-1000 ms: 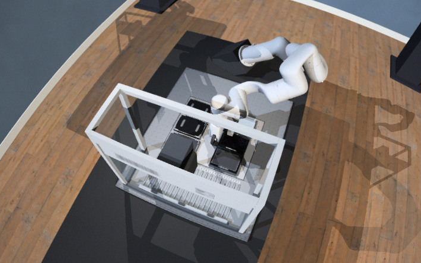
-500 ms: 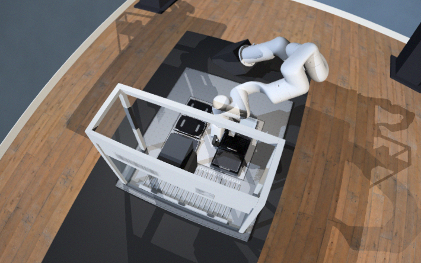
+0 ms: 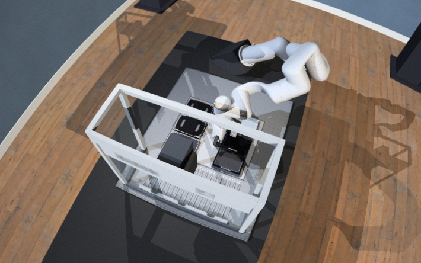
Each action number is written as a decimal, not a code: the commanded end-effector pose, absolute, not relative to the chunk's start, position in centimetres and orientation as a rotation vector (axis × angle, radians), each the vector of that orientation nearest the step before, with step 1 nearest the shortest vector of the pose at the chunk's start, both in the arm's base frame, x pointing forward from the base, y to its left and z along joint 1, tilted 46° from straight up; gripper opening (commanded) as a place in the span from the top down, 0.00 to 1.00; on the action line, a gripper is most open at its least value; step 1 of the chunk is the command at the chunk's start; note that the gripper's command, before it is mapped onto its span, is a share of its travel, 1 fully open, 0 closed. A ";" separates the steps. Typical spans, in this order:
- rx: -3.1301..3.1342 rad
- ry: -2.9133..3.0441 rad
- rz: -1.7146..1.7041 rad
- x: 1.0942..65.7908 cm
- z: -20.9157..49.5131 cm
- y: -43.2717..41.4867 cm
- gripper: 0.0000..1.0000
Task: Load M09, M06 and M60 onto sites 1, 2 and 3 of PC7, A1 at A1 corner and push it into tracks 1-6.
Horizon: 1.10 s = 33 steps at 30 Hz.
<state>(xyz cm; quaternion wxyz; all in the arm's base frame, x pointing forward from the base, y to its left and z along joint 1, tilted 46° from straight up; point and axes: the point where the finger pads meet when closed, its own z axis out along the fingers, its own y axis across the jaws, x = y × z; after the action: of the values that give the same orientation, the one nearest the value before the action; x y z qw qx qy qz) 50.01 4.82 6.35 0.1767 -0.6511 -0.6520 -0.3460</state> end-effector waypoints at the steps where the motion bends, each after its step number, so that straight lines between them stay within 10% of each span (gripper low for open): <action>1: -1.847 -1.846 -0.983 50.1 6.5 4.7 0.00; 33: -1.847 -1.846 -0.983 50.0 7.5 5.8 0.00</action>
<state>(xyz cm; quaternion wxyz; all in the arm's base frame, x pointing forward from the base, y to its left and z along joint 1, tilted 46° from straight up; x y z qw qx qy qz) 49.88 5.88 7.35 0.1767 -0.6512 -0.6519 -0.3460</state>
